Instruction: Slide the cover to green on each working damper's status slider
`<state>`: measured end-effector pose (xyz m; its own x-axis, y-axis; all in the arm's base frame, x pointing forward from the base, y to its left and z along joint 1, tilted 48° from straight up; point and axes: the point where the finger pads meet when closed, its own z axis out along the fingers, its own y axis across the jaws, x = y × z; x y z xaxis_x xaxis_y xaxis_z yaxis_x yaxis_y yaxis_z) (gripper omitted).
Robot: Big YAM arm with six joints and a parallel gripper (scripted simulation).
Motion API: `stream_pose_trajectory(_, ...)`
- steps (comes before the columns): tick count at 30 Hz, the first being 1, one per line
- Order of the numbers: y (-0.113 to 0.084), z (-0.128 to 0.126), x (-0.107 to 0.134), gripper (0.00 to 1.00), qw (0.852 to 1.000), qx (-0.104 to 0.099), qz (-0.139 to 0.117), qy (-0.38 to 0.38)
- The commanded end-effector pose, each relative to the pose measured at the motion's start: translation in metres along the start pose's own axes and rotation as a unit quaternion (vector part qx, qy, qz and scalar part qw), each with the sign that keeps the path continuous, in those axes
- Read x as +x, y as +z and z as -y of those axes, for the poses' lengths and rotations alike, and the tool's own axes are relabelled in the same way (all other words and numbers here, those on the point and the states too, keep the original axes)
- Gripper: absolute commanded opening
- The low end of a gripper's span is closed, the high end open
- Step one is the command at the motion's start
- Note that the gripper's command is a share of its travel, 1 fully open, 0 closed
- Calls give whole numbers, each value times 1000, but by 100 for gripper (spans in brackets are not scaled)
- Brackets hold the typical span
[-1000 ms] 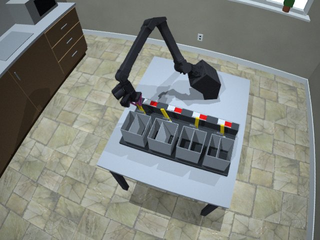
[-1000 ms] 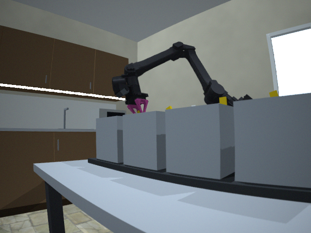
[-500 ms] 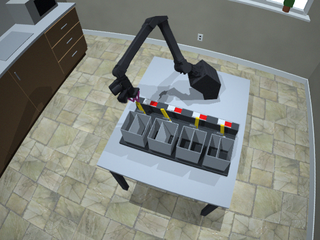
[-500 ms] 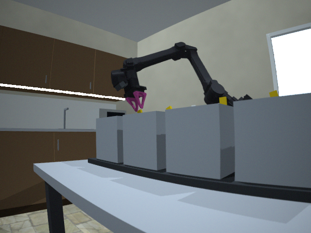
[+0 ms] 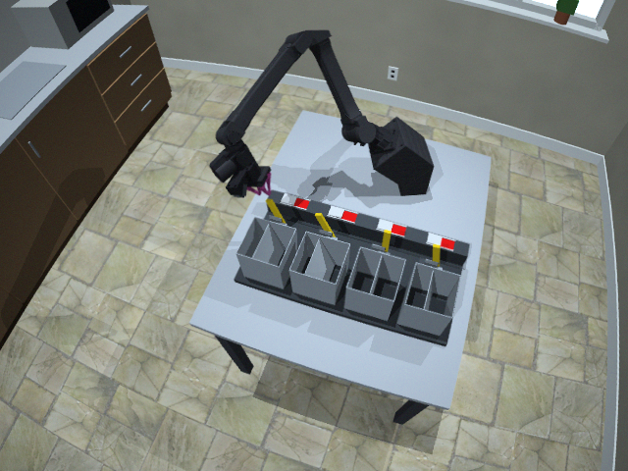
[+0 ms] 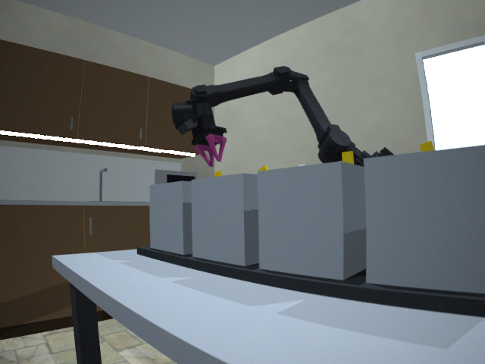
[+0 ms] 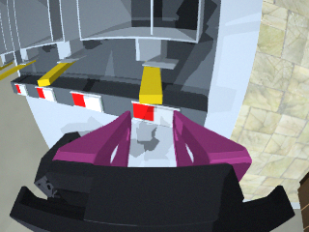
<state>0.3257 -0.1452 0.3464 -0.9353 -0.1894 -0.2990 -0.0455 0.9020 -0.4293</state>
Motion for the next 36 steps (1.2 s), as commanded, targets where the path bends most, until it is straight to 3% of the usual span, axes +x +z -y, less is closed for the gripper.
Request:
stream_pose_trajectory(1,-12,4,-11,36,1000,6,12,6)
stream_pose_trajectory(3,-13,5,-18,36,1000,10,15,6)
stream_pose_trajectory(10,-18,-19,-69,36,997,69,21,10)
stream_pose_trajectory(12,-18,-19,-69,36,997,69,21,10)
stream_pose_trajectory(14,-22,-36,-92,36,995,102,19,6)
stream_pose_trajectory(21,-26,-62,-139,36,987,161,21,5)
stream_pose_trajectory(23,-26,-63,-141,36,986,162,21,5)
stream_pose_trajectory(25,-26,-48,-131,36,985,168,16,21)
stream_pose_trajectory(30,-27,-48,-126,36,986,167,17,21)
stream_pose_trajectory(32,-13,-54,-131,36,986,166,5,12)
stream_pose_trajectory(36,-12,-55,-131,36,986,166,4,12)
